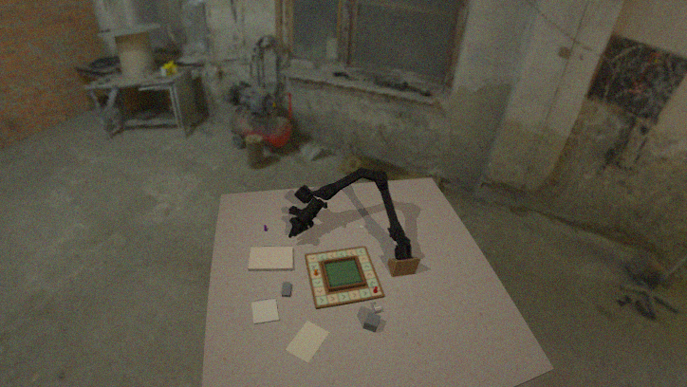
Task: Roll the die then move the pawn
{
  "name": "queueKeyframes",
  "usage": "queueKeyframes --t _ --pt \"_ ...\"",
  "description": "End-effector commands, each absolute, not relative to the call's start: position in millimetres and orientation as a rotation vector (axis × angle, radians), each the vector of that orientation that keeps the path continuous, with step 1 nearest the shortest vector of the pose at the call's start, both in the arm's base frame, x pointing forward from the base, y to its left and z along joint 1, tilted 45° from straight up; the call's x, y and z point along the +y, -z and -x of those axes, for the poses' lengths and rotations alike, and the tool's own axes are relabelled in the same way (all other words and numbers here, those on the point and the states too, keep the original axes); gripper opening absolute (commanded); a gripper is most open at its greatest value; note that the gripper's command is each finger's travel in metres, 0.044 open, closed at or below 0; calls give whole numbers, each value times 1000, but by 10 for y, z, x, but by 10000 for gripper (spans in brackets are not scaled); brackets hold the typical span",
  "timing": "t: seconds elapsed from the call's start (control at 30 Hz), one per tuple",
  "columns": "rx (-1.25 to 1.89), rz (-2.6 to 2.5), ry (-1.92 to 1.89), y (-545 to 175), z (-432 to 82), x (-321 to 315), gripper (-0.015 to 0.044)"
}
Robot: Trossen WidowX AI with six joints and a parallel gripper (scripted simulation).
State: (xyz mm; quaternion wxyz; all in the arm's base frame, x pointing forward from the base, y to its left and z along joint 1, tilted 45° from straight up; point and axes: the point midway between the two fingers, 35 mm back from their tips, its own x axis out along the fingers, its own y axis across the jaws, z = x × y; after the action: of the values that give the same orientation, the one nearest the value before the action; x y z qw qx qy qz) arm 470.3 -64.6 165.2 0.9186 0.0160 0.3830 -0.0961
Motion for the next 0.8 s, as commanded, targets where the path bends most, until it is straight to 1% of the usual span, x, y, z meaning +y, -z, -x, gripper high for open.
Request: queueKeyframes --t 0.0,0.2,0.37,0.57,0.77 --pt "899 -49 158 -1290 -4678 -173 275" --pt "1106 -33 110 -657 -4409 627 275" --pt "1268 27 106 -179 -4011 1211 275" --pt "1432 160 150 334 -3353 1765 275" --pt "1526 380 245 762 -2527 2090 275"
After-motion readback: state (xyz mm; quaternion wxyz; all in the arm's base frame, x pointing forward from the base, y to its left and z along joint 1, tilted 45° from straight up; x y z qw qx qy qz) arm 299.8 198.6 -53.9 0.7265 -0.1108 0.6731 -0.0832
